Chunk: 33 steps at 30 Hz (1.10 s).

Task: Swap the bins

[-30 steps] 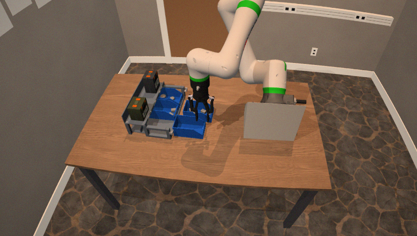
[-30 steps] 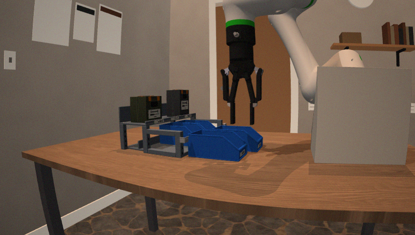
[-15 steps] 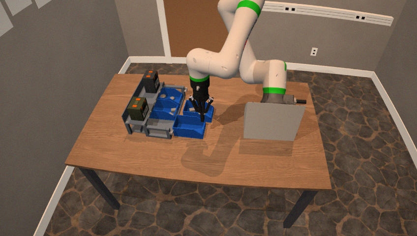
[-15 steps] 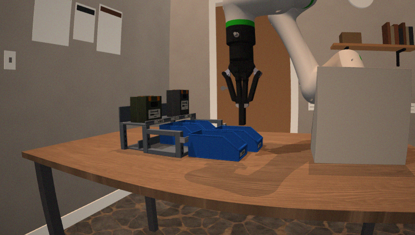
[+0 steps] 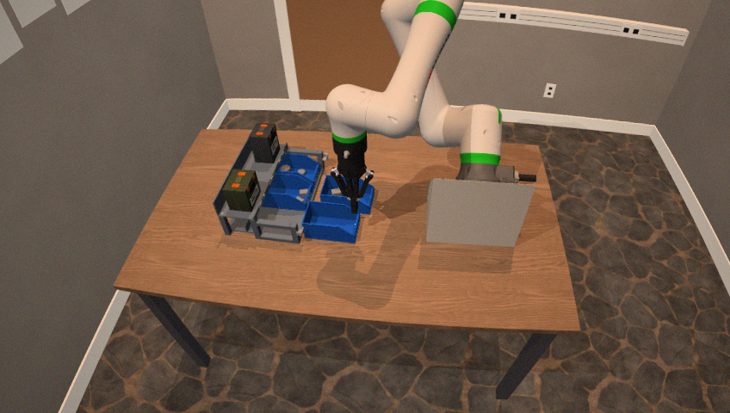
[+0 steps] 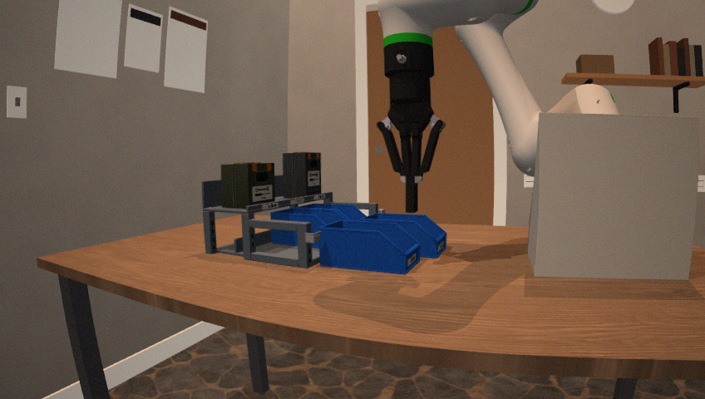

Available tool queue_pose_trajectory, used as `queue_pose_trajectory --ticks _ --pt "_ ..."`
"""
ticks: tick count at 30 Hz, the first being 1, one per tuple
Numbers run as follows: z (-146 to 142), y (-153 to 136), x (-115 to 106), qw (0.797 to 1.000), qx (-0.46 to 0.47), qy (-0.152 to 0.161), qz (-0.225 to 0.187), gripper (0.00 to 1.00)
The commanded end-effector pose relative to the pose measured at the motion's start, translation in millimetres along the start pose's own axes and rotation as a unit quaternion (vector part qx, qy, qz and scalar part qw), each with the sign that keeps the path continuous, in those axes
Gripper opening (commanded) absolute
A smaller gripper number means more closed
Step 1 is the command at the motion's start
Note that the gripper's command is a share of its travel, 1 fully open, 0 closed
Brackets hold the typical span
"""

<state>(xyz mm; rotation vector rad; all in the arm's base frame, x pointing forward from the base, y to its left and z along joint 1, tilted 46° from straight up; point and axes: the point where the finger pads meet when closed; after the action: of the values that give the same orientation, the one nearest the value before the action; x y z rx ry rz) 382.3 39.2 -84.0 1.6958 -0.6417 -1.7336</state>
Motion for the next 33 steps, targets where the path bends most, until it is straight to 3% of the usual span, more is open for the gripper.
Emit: queue_pose_trajectory --ticks 1,6,9,14,15,21,29,31,32,33 --pt "-1 0 -1 1.000 0.000 0.001 0.000 0.10" --pt "-8 4 -6 0.997 0.073 0.001 -0.001 0.10" --pt "-21 11 -14 0.982 0.186 0.001 -0.001 0.10" --pt "-38 22 -25 0.968 0.251 0.000 -0.003 0.10" --pt "-44 27 -28 0.947 0.322 -0.001 -0.004 0.10" --pt "-72 52 -46 0.893 0.451 -0.004 -0.007 0.10" --pt "-78 59 -51 0.788 0.616 -0.005 -0.006 0.10" --pt "-78 59 -51 0.788 0.616 -0.005 -0.006 0.10" --pt "-78 59 -51 0.744 0.668 -0.003 -0.003 0.24" --pt "-78 59 -51 0.731 0.683 -0.002 -0.003 0.24"
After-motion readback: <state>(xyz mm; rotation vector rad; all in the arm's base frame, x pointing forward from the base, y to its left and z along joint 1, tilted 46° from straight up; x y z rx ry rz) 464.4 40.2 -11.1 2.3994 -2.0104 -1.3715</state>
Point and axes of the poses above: the point where the finger pads meet when closed, its own x axis out along the fingers, its own z axis across the jaws, y = z × x, and after that the axes turned 7 degrees about -x, right-handed
